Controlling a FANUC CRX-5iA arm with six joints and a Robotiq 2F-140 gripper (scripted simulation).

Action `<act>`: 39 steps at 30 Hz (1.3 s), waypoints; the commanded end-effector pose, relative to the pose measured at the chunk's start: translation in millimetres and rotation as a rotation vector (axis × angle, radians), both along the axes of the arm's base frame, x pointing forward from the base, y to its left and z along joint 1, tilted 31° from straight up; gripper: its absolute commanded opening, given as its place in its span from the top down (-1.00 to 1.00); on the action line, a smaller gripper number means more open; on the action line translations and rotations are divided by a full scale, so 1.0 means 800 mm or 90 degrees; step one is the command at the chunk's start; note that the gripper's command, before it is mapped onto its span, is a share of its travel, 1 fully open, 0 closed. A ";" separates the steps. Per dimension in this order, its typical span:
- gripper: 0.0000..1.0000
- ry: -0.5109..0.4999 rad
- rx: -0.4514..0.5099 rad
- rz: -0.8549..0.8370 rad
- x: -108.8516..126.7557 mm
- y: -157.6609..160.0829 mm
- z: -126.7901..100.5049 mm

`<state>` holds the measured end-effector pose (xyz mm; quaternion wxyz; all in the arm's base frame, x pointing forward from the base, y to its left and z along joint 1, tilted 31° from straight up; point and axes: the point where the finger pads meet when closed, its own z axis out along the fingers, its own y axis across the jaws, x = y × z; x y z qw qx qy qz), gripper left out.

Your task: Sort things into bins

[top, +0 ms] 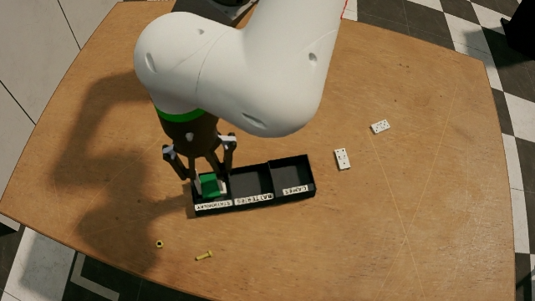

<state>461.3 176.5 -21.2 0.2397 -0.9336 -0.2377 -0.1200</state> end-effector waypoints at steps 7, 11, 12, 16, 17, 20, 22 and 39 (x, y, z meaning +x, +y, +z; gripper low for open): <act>0.42 0.000 0.000 0.000 0.000 0.000 0.000; 0.30 0.000 0.000 0.000 0.000 0.000 0.000; 0.30 0.000 0.000 0.000 0.000 0.000 0.000; 0.30 0.000 0.000 0.000 0.000 0.000 0.000; 0.30 0.000 0.000 0.000 0.000 0.000 0.000; 0.30 0.000 0.000 0.000 0.000 0.000 0.000; 0.30 0.000 0.000 0.000 0.000 0.000 0.000; 0.30 0.000 0.000 0.000 -0.002 -0.009 0.016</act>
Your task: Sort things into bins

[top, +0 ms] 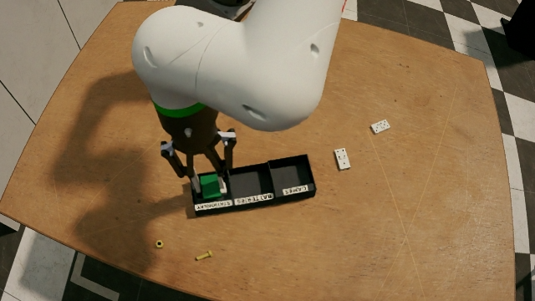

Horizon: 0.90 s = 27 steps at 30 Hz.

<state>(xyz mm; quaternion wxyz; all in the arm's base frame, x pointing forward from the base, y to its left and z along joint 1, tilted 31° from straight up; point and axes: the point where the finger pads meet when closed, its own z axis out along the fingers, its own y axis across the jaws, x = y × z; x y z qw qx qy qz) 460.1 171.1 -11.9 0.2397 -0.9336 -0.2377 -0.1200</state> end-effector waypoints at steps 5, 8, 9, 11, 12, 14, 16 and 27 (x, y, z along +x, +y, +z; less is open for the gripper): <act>0.30 0.000 0.000 0.000 -0.001 -0.007 0.011; 0.30 0.000 0.000 0.000 -0.002 -0.009 0.015; 0.30 0.000 0.000 0.000 -0.002 -0.010 0.017; 0.30 0.000 0.000 0.000 -0.002 -0.010 0.017; 0.30 0.000 0.000 0.000 -0.003 -0.013 0.022; 0.30 0.000 0.000 0.000 -0.003 -0.013 0.022; 0.30 0.000 0.000 0.000 -0.003 -0.013 0.022; 0.36 -0.098 -0.022 0.168 -0.059 0.042 0.049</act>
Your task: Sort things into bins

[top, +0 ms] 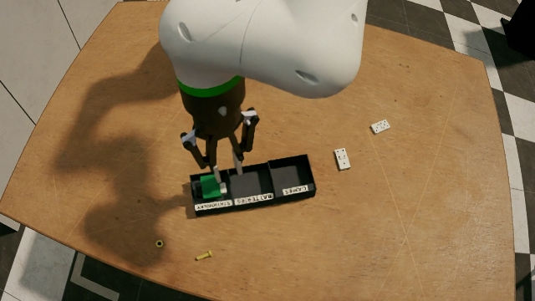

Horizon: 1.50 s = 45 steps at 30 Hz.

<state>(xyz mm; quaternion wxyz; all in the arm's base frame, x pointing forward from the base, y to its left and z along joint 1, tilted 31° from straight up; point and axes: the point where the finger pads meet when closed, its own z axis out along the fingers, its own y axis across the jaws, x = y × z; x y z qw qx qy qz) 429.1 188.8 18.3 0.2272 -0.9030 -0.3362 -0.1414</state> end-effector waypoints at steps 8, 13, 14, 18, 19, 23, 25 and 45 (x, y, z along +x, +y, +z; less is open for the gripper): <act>0.36 -0.117 -0.023 0.196 -0.069 0.069 0.035; 0.36 -0.163 -0.030 0.278 -0.104 0.103 0.052; 0.36 -0.171 -0.031 0.295 -0.111 0.110 0.056; 0.36 -0.189 -0.033 0.327 -0.125 0.124 0.062; 0.36 -0.215 -0.036 0.373 -0.132 0.131 0.066; 0.36 -0.247 -0.039 0.431 -0.160 0.159 0.079; 0.36 -0.265 -0.041 0.464 -0.174 0.173 0.086; 0.36 -0.438 -0.064 0.767 -0.300 0.297 0.148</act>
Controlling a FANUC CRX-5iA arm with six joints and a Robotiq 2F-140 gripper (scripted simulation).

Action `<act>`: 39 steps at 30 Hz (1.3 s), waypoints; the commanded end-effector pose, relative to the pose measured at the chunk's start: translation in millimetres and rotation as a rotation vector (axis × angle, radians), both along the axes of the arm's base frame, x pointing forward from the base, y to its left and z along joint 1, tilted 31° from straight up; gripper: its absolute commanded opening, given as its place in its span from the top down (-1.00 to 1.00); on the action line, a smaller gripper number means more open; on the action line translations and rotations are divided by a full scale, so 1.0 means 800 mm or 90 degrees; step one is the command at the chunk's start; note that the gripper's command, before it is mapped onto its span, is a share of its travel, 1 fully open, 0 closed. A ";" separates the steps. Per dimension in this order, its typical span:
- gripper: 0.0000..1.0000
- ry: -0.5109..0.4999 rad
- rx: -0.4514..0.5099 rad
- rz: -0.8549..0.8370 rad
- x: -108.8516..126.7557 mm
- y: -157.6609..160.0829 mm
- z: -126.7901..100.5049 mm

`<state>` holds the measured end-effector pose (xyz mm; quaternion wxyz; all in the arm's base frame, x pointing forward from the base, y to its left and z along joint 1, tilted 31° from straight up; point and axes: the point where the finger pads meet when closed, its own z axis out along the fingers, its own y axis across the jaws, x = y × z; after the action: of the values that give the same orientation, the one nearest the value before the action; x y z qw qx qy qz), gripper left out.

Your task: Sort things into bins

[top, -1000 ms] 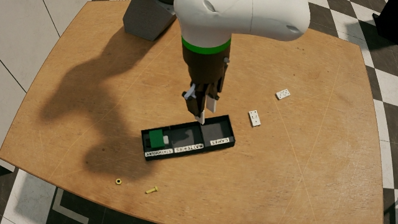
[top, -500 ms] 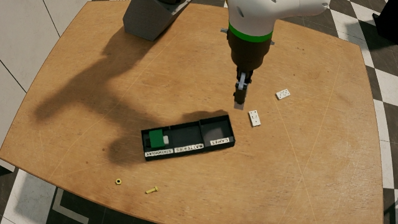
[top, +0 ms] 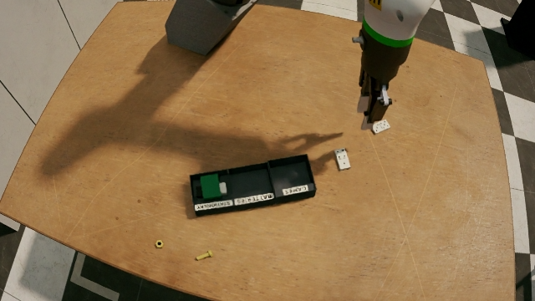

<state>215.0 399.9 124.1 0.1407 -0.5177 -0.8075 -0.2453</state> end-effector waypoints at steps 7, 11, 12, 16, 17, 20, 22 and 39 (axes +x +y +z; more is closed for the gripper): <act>0.36 -0.114 -0.029 0.114 -0.064 0.066 0.031; 0.36 -0.147 -0.039 0.137 -0.070 0.071 0.034; 0.36 -0.147 -0.039 0.137 -0.069 0.071 0.033; 0.36 -0.147 -0.039 0.137 -0.066 0.067 0.031; 0.36 -0.147 -0.039 0.137 -0.065 0.066 0.031; 0.36 -0.147 -0.039 0.137 -0.063 0.064 0.030; 0.36 -0.147 -0.039 0.137 -0.062 0.063 0.029; 0.36 -0.147 -0.039 0.137 -0.060 0.061 0.029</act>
<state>166.6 448.9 147.0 0.0568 -0.4008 -0.8761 -0.2617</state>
